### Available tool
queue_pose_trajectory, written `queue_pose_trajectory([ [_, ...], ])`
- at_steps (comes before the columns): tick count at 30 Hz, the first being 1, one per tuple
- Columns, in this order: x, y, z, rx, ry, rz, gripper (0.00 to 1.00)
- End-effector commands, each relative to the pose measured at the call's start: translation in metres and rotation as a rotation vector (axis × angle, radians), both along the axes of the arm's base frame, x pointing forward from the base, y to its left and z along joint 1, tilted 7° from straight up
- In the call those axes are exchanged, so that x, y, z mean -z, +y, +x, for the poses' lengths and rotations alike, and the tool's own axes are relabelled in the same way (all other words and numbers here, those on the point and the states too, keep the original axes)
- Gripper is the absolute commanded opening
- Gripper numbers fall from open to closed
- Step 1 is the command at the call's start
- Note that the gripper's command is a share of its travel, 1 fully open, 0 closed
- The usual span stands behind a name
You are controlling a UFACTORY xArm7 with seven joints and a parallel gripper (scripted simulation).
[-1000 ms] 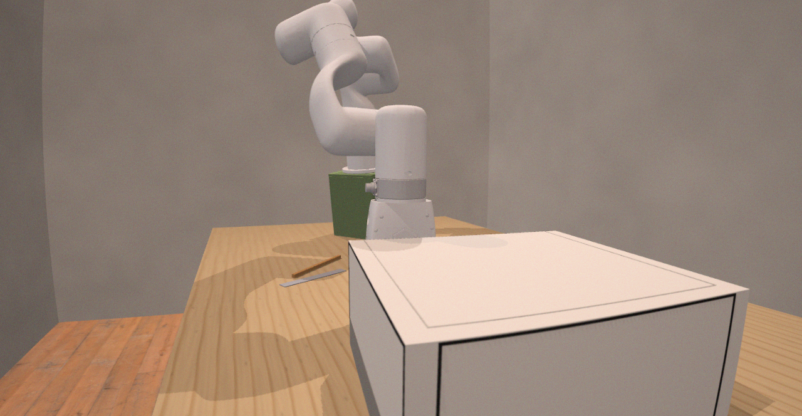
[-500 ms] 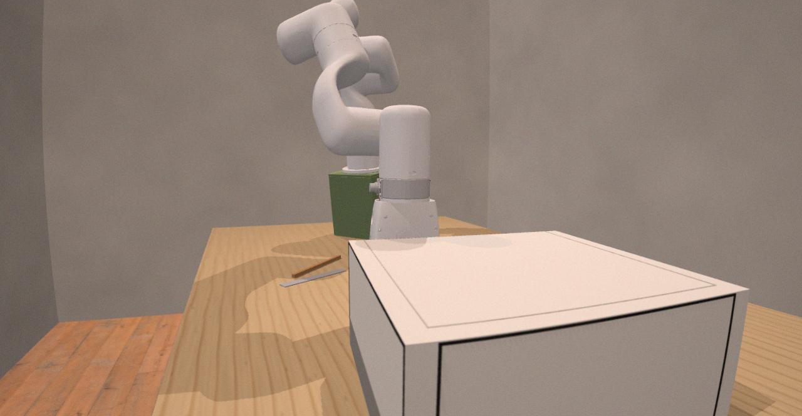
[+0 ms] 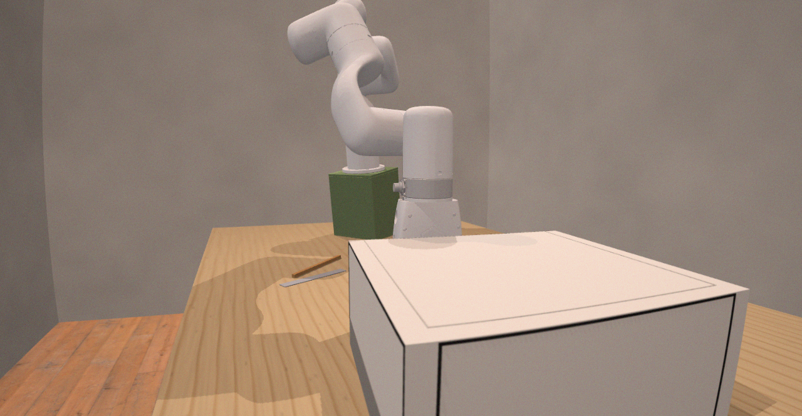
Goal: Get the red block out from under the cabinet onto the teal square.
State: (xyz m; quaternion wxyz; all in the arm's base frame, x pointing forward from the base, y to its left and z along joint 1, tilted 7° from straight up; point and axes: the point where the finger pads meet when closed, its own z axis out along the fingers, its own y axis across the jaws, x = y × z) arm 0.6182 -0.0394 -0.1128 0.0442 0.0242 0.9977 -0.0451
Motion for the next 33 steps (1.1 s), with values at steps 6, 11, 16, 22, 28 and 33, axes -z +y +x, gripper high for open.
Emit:
queue_pose_trajectory([
  [6,0.0,0.023,0.004,0.002,-0.005,-0.001,0.0],
  [11,0.001,0.032,0.004,0.003,-0.005,-0.001,0.0],
  [16,0.001,0.034,0.004,0.003,-0.005,-0.001,0.0],
  [22,0.001,0.036,0.004,0.003,-0.005,-0.001,0.0],
  [28,0.001,0.036,0.004,0.003,-0.005,-0.001,0.0],
  [33,0.001,0.036,0.004,0.003,-0.005,-0.001,0.0],
])
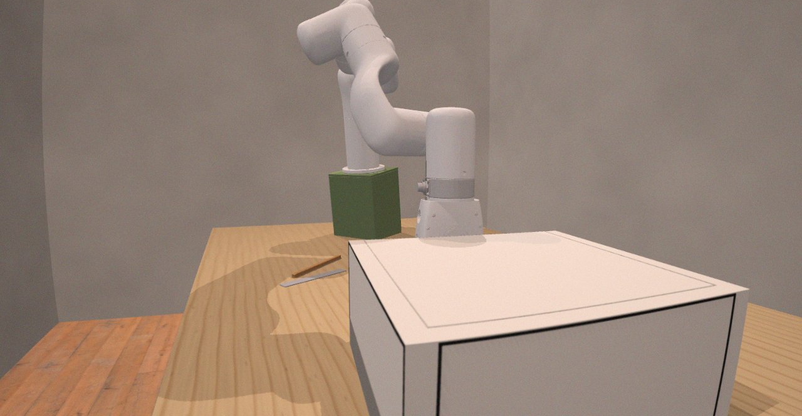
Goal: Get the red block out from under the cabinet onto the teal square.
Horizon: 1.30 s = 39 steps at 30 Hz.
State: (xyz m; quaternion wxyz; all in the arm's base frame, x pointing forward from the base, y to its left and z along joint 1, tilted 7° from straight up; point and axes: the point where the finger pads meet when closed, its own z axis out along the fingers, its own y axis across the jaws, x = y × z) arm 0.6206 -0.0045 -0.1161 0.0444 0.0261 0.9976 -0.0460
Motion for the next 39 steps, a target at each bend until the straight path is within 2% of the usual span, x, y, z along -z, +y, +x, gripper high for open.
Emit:
queue_pose_trajectory([
  [1,-0.002,0.001,0.002,-0.001,-0.005,0.001,0.0],
  [21,-0.002,0.001,0.0,-0.001,-0.005,0.001,0.0],
  [39,-0.001,0.002,-0.014,-0.001,-0.005,0.001,0.0],
])
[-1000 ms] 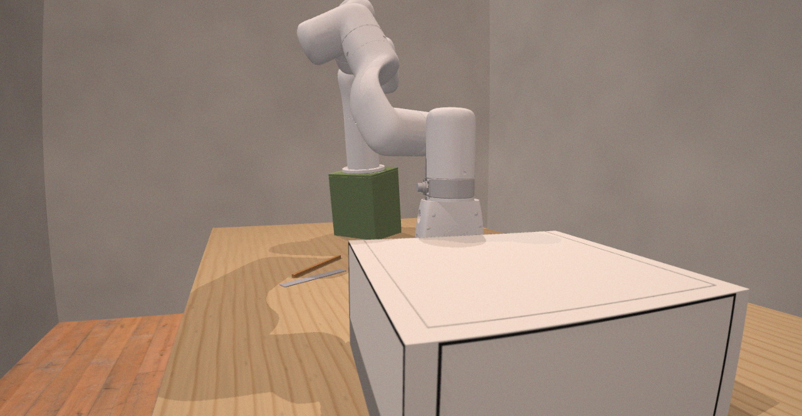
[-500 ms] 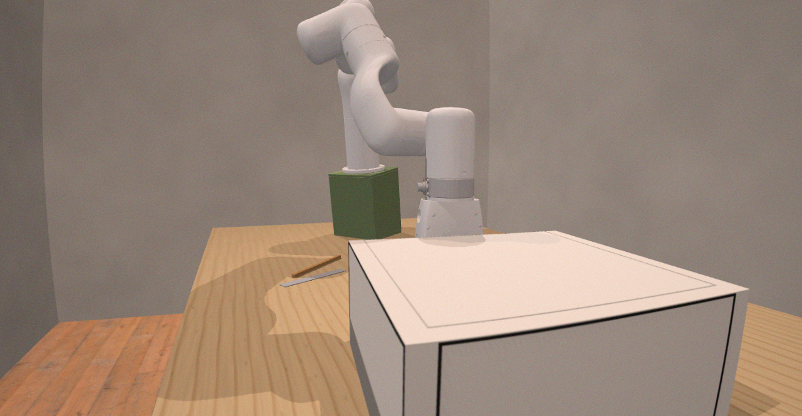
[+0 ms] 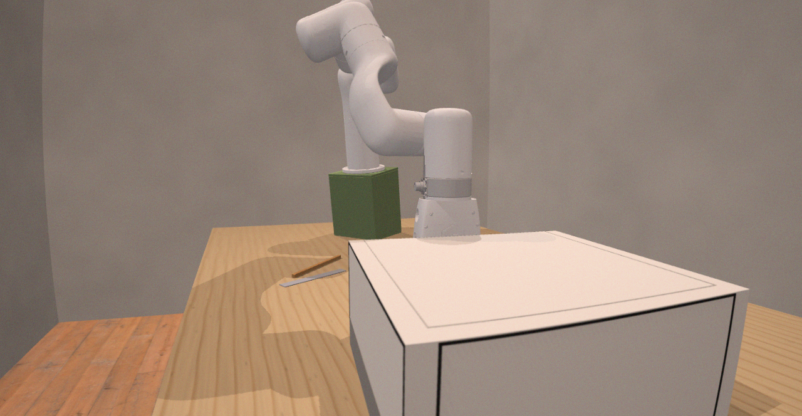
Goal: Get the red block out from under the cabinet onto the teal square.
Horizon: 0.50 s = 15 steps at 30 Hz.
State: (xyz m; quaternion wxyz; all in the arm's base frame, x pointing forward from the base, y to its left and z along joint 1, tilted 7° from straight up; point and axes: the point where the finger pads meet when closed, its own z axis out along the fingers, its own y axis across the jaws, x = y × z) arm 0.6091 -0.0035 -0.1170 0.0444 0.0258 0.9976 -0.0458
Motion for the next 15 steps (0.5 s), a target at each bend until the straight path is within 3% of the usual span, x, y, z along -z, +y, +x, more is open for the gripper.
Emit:
queue_pose_trajectory([
  [1,-0.002,0.001,-0.004,0.0,-0.005,0.0,0.0],
  [15,0.001,0.002,-0.027,-0.001,-0.005,0.0,0.0],
])
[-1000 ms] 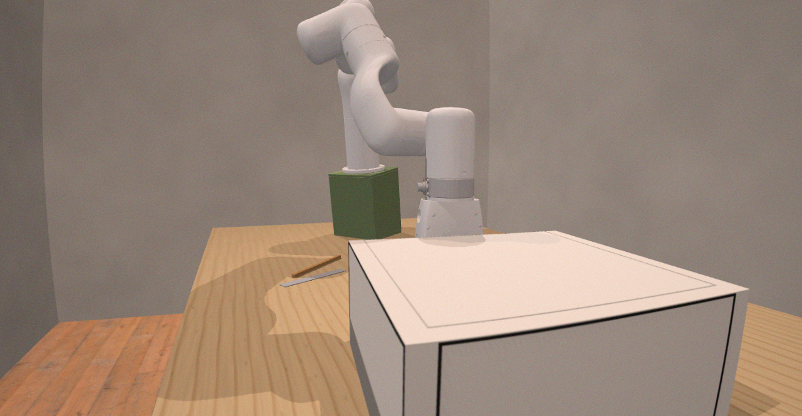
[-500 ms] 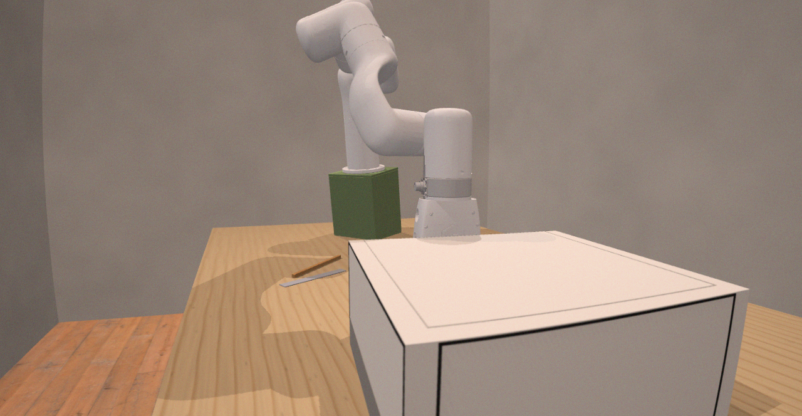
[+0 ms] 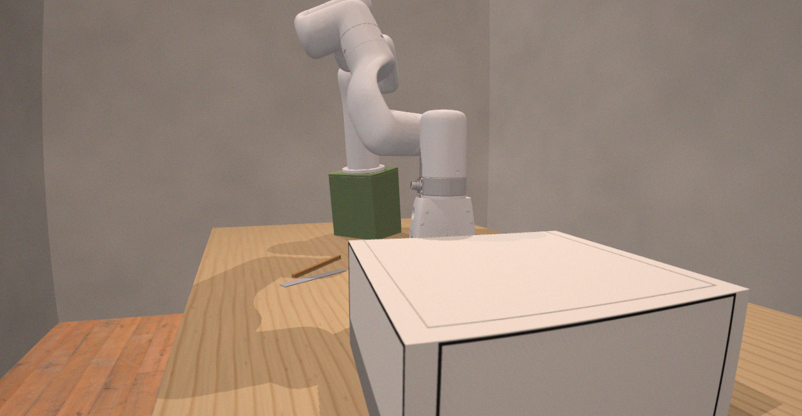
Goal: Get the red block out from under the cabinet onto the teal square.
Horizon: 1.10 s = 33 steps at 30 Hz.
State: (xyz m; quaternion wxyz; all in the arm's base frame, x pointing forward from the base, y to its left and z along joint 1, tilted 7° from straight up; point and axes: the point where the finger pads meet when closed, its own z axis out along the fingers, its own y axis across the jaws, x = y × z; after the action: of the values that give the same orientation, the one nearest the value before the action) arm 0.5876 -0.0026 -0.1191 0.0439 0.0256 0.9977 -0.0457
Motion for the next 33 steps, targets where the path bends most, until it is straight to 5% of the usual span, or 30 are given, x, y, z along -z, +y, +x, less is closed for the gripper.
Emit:
queue_pose_trajectory([
  [1,-0.001,0.001,-0.008,-0.001,-0.006,0.0,0.0],
  [33,0.008,0.006,-0.099,-0.003,-0.005,0.0,0.0],
])
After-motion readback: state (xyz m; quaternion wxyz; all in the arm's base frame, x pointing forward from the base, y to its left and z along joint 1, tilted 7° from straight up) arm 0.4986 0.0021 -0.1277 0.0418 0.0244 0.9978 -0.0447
